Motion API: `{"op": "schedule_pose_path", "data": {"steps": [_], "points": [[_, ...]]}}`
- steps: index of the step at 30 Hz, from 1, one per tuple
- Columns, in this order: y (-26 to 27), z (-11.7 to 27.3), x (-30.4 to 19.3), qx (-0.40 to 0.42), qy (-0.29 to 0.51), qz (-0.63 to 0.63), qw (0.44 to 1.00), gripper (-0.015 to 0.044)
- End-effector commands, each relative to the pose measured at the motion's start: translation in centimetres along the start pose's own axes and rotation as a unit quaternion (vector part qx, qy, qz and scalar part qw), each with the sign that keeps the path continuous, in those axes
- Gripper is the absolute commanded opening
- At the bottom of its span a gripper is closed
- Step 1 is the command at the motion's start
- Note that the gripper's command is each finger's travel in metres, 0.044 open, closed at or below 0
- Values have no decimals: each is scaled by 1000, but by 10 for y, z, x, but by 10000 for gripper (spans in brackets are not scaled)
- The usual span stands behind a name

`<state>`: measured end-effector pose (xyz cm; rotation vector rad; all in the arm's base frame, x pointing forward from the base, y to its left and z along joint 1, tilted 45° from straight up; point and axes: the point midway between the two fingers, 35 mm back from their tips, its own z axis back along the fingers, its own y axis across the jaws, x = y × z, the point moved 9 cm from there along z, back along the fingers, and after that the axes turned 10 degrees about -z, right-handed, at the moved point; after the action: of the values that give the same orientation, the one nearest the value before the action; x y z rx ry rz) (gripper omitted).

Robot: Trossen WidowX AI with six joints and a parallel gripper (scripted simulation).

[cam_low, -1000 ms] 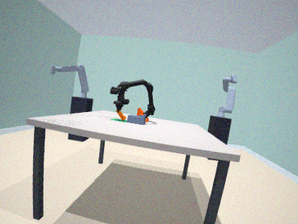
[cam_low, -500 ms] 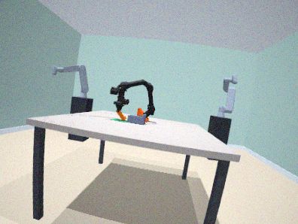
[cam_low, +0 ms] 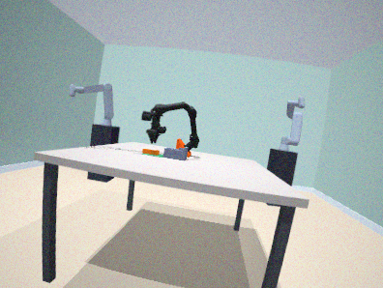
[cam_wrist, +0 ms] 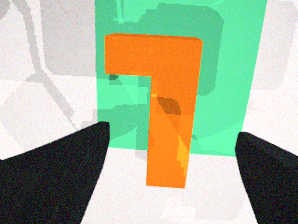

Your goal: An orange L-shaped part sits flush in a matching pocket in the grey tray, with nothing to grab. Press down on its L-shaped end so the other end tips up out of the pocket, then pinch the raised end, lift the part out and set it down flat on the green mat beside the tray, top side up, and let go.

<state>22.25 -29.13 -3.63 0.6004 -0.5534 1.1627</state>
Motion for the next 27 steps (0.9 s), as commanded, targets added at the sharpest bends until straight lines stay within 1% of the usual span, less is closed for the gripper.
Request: {"op": "schedule_pose_path", "data": {"steps": [1, 5, 7, 27], "points": [[-2, 28, -2, -6, 6, 4, 1000, 394], [0, 71, -1, -6, 6, 2, 1000, 400], [2, 79, 0, -6, 6, 1, 1000, 400], [2, 76, -1, -13, 8, -2, 1000, 400]]}}
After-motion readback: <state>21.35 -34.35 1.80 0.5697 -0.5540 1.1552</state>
